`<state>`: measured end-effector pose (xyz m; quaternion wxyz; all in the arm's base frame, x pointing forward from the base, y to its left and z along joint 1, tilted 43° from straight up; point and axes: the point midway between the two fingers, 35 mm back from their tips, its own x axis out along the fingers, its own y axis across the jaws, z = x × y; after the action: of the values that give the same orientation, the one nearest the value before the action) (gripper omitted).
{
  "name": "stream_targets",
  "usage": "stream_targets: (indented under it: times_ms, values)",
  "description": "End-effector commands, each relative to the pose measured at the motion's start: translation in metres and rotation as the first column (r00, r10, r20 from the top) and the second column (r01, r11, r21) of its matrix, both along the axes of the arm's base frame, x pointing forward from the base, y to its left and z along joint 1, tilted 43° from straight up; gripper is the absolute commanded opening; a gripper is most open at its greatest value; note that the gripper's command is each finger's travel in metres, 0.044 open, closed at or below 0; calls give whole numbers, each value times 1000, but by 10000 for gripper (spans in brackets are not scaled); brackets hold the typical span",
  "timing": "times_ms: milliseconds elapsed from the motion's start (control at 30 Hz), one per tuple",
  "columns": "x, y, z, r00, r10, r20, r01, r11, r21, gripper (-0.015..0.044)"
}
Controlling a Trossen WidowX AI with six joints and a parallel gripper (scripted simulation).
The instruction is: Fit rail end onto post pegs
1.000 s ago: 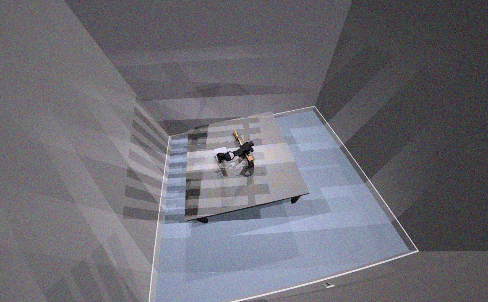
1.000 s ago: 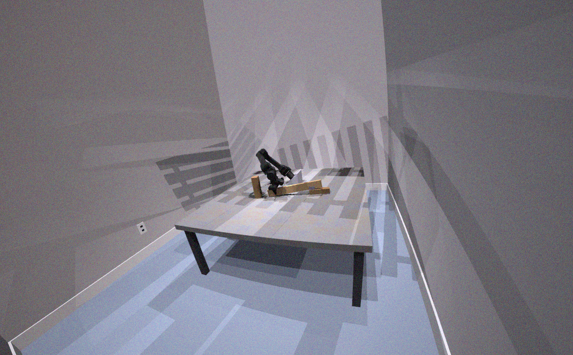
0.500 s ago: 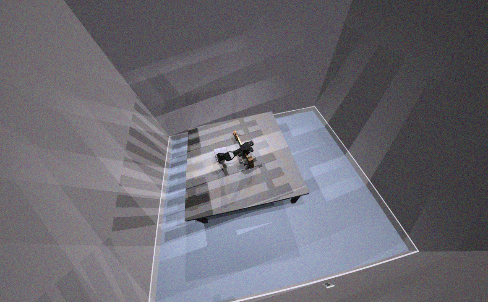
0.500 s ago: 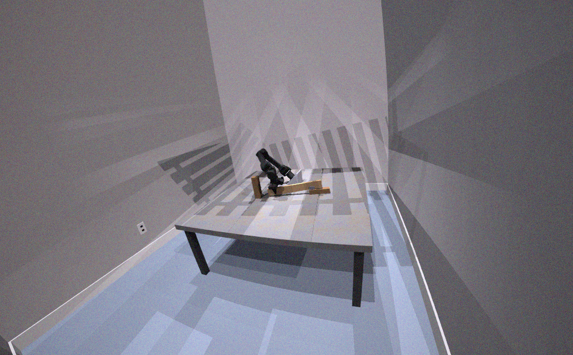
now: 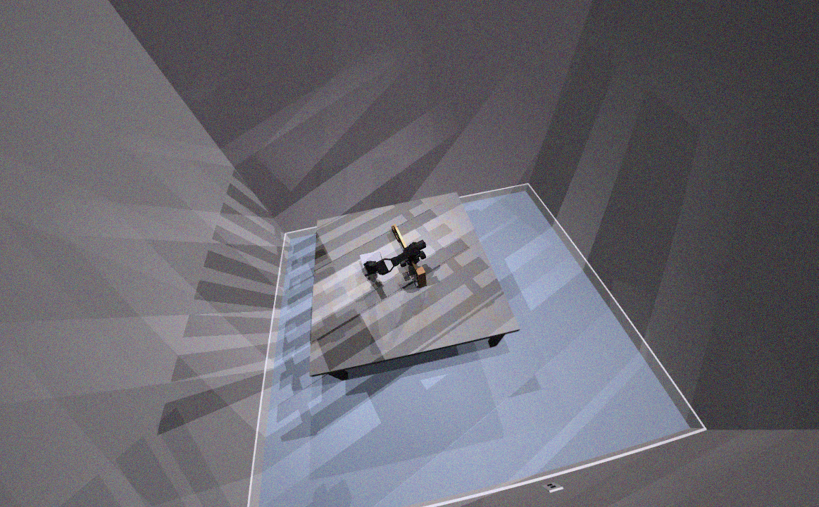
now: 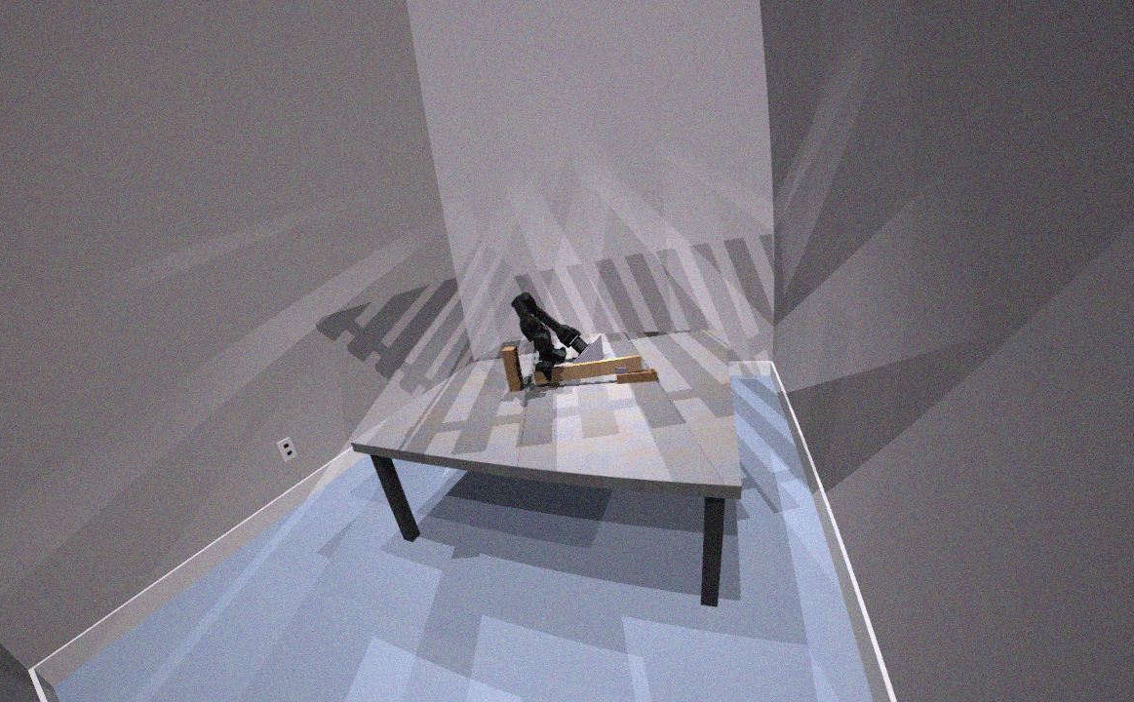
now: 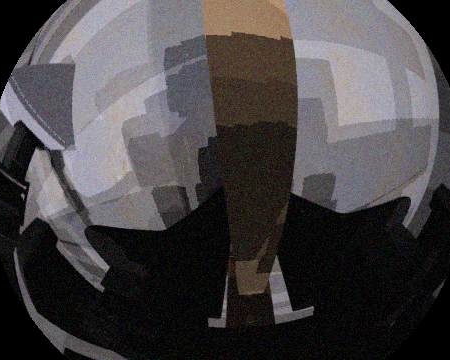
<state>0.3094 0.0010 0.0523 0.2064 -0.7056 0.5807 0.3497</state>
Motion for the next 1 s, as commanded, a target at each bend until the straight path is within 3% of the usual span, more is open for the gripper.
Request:
stream_targets:
  times_ms: [0, 967]
  values:
    - [1, 5, 3, 1000, 2, 5, -3, 1000, 10, 0]
    - [0, 14, 13, 1000, 2, 5, -3, 1000, 10, 0]
